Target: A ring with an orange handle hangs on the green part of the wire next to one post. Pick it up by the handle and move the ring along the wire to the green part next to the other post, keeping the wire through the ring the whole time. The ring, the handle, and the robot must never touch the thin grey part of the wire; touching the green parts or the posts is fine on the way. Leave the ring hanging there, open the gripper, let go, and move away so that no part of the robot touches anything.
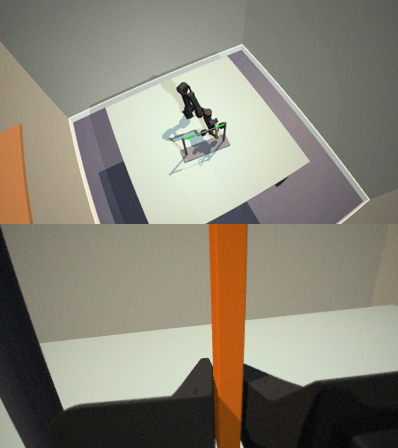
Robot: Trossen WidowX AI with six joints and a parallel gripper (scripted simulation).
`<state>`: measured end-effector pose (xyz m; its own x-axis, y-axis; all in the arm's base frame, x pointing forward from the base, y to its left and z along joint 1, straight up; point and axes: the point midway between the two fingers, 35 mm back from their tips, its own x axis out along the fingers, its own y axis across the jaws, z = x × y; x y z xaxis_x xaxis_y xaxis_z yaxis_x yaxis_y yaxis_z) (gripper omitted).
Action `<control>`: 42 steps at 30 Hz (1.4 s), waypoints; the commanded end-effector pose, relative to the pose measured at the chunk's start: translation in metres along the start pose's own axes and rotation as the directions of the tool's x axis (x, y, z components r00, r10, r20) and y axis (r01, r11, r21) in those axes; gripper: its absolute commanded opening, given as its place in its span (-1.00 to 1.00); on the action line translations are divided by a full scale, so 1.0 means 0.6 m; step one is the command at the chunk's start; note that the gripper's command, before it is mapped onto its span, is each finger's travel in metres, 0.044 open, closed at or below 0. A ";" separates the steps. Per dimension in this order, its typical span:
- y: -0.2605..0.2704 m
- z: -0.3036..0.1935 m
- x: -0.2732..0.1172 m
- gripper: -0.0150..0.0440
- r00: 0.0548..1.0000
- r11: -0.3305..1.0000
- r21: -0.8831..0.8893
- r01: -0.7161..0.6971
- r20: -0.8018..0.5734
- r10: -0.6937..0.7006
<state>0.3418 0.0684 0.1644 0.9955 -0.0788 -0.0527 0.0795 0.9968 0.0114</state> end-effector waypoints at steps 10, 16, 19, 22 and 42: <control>0.000 -0.025 0.001 -1.00 1.000 1.000 -0.003 0.004 -0.009 -0.004; 0.000 -0.025 0.001 -1.00 1.000 1.000 -0.003 0.004 -0.009 -0.004; 0.000 -0.025 0.001 -1.00 1.000 1.000 -0.003 0.004 -0.009 -0.004; 0.000 -0.025 0.001 -1.00 1.000 1.000 -0.003 0.004 -0.009 -0.004; 0.001 -0.024 -0.001 0.05 1.000 1.000 -0.004 0.000 -0.008 0.000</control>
<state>0.3421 0.0691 0.1501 0.9951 -0.0780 -0.0602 0.0786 0.9969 0.0071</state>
